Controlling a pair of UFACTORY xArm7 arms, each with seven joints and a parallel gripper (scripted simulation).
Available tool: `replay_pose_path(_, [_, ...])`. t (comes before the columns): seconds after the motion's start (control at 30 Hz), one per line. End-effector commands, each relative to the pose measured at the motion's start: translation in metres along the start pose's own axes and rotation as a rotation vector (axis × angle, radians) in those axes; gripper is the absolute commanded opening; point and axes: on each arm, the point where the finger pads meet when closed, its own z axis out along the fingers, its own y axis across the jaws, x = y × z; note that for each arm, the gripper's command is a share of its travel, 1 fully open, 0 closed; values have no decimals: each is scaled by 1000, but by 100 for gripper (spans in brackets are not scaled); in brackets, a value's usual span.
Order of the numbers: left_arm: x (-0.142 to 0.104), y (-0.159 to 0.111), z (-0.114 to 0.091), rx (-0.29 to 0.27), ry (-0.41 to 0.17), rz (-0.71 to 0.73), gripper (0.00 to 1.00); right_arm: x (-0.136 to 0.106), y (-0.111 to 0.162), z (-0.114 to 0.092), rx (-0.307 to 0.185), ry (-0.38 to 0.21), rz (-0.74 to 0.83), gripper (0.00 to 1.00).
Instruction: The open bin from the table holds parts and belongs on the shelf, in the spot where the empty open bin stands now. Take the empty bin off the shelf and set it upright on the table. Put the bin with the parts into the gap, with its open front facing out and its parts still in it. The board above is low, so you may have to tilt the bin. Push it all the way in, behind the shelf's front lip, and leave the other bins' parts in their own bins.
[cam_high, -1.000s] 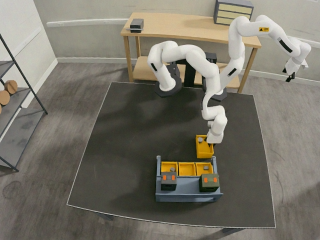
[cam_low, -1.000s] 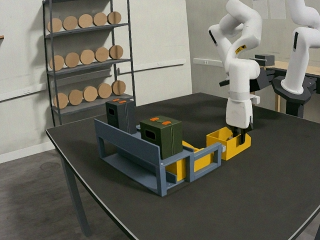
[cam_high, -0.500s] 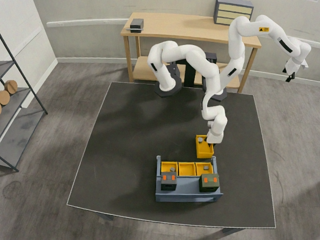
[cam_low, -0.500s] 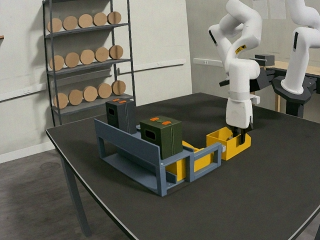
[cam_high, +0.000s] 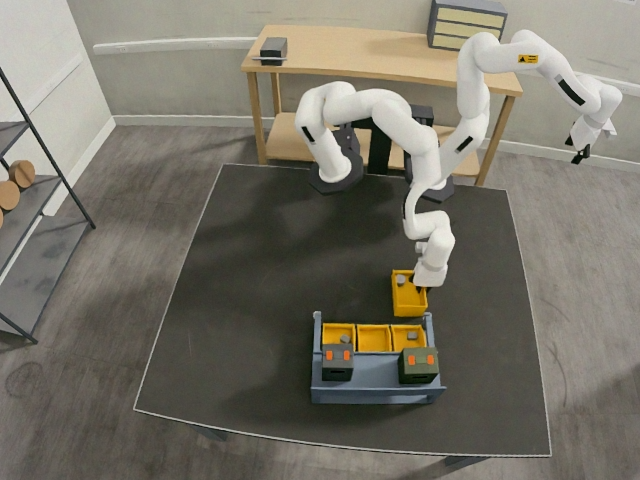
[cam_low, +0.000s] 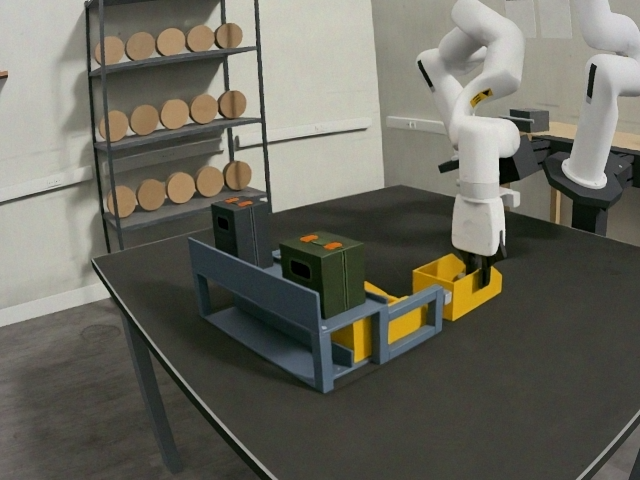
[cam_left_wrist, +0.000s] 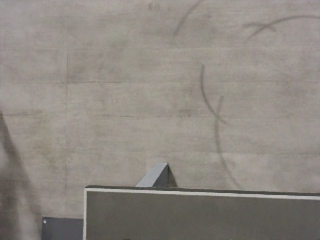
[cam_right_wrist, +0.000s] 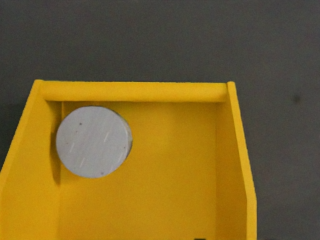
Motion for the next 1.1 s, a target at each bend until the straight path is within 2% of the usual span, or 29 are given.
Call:
replay_pose_path(0.0, [1,0,-2,-1,4,-1,100,-2,2,-5,-4,-4,0,27])
replay_pose_path(0.4, [1,0,-2,-1,4,-1,100,-2,2,-14,-4,-4,0,27])
replay_pose_path(1.07, [1,0,-2,-1,4,-1,100,-2,2,-42,-4,-4,0,27])
